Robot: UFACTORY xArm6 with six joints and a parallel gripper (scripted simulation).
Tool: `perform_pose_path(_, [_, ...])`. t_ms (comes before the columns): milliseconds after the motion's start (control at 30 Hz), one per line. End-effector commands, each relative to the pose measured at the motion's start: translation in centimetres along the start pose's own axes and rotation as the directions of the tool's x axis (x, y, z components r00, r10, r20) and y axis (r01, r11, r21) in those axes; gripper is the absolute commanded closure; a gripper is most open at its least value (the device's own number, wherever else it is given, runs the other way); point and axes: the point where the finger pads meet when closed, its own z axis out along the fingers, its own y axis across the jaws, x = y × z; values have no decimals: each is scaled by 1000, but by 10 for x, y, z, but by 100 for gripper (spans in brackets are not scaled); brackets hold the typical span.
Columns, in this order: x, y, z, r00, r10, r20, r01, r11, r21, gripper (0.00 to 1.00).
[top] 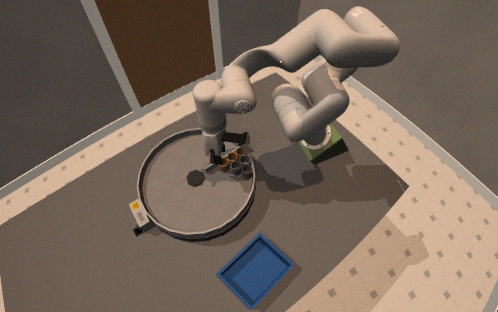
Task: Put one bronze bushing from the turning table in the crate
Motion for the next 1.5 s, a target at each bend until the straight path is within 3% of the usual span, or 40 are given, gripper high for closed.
perform_pose_path(0, [-2,0,-1,1000,0,3,0,1000,-1,53])
perform_pose_path(367, [-2,0,-1,1000,0,3,0,1000,-1,53])
perform_pose_path(633, [-2,0,23,1000,0,3,0,1000,-1,53])
perform_pose_path(1467, [-2,0,35,1000,0,3,0,1000,-1,53])
